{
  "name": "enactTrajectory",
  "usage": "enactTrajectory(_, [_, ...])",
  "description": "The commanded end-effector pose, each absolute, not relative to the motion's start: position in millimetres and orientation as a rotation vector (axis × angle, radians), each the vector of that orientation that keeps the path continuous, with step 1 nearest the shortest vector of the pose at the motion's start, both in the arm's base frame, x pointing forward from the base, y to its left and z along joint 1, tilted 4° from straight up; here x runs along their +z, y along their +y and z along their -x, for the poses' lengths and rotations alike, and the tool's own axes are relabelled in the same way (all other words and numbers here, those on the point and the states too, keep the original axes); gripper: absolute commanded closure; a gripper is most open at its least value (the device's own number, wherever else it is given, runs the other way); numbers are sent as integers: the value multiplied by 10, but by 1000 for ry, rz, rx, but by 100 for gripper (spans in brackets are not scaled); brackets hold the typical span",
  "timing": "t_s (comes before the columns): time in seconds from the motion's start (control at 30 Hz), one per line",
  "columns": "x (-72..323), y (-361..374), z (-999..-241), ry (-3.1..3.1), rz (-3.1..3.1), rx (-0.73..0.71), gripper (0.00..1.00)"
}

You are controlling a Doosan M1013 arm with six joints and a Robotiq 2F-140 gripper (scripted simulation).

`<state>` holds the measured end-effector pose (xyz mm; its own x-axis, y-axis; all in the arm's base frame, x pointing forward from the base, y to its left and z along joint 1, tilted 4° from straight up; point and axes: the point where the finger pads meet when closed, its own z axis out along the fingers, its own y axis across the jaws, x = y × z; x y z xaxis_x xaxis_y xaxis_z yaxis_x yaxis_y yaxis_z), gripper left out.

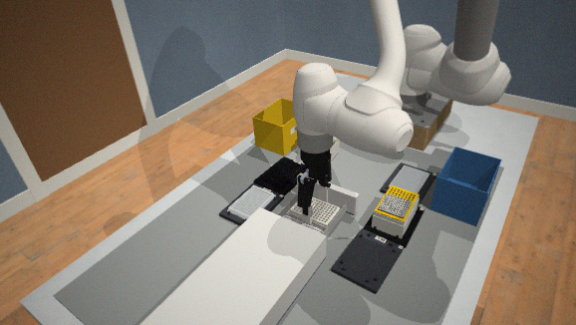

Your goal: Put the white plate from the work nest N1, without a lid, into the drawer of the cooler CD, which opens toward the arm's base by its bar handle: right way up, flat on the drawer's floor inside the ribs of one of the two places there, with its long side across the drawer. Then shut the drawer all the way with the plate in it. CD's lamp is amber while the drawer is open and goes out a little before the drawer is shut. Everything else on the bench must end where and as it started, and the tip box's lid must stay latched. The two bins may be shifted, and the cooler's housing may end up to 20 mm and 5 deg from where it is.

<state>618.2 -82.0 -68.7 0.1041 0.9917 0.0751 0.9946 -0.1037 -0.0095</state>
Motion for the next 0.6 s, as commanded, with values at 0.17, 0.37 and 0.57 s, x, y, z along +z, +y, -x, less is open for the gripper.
enactTrajectory(0.17, [-690,-820,-6192,-2063,2290,-76,100])
enactTrajectory(0.37, [-691,-821,-6201,-2063,2290,-76,100])
enactTrajectory(0.57, [-691,-822,-6208,-2063,2290,-76,100])
